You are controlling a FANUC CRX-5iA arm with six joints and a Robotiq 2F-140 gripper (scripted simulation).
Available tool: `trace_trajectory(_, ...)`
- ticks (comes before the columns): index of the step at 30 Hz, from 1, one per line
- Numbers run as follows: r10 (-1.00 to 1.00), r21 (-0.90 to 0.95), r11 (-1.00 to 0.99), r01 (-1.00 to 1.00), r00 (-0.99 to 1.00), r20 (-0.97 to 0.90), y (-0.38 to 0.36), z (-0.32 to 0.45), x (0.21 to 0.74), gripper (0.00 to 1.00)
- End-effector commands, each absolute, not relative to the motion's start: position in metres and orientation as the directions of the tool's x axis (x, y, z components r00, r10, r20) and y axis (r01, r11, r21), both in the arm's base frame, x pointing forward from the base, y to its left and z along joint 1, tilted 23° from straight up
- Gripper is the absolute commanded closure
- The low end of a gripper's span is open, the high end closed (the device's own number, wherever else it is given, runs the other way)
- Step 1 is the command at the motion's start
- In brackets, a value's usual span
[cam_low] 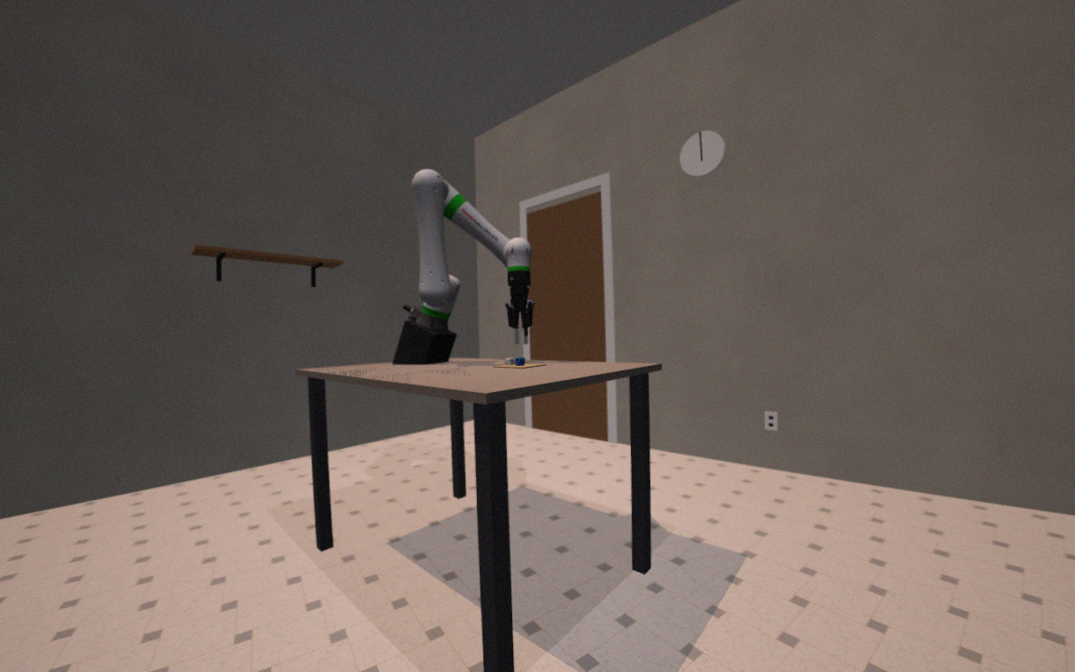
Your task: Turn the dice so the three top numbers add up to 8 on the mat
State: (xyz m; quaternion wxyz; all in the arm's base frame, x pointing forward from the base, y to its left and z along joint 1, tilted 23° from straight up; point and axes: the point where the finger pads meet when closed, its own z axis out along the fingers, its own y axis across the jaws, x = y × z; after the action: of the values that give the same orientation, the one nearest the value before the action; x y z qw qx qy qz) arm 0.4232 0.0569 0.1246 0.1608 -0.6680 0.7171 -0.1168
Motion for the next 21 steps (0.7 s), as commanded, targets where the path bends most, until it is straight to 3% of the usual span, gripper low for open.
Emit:
trace_trajectory(1,-0.996,-0.383,0.08,-0.92,-0.056,-0.075,0.057,0.122,0.425,0.75)
trace_trajectory(21,-0.996,-0.383,0.08,-0.92,-0.056,-0.075,0.058,0.096,0.435,0.75)
